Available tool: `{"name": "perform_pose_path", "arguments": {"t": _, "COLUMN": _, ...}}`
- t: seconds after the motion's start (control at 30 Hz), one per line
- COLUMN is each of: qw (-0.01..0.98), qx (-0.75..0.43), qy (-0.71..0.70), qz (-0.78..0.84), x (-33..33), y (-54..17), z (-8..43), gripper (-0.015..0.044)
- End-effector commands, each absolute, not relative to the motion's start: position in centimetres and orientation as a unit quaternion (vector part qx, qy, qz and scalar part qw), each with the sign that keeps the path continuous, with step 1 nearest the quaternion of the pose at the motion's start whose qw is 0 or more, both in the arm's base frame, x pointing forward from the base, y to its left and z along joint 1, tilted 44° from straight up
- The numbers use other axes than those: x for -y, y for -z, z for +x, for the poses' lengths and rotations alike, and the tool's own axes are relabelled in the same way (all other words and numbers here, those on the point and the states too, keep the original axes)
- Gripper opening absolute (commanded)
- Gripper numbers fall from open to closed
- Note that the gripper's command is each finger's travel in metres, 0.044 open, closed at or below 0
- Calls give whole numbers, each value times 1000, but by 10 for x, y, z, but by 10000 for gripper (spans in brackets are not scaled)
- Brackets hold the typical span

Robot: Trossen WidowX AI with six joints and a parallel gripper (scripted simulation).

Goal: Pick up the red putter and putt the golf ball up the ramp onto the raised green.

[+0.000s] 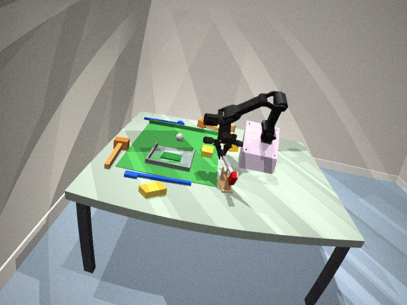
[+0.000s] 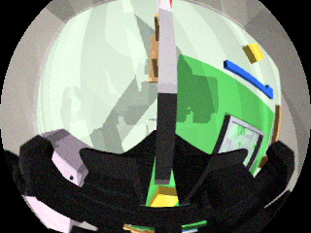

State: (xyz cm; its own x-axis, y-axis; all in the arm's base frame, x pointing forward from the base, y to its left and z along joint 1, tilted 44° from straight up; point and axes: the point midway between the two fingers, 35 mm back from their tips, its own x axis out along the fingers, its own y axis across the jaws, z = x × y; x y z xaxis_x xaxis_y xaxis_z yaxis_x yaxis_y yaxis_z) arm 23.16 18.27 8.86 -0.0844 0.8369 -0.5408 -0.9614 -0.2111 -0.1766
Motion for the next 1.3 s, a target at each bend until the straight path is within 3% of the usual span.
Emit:
{"name": "perform_pose_path", "arguments": {"t": 0.0, "qw": 621, "qx": -103, "qy": -726, "qz": -277, "x": -172, "y": -106, "z": 235, "gripper": 0}}
{"name": "perform_pose_path", "arguments": {"t": 0.5, "qw": 625, "qx": -117, "qy": -724, "qz": -268, "x": -146, "y": -128, "z": 231, "gripper": 0}}
{"name": "perform_pose_path", "arguments": {"t": 1.27, "qw": 703, "qx": -364, "qy": -598, "qz": -123, "x": -49, "y": -57, "z": 304, "gripper": 0}}
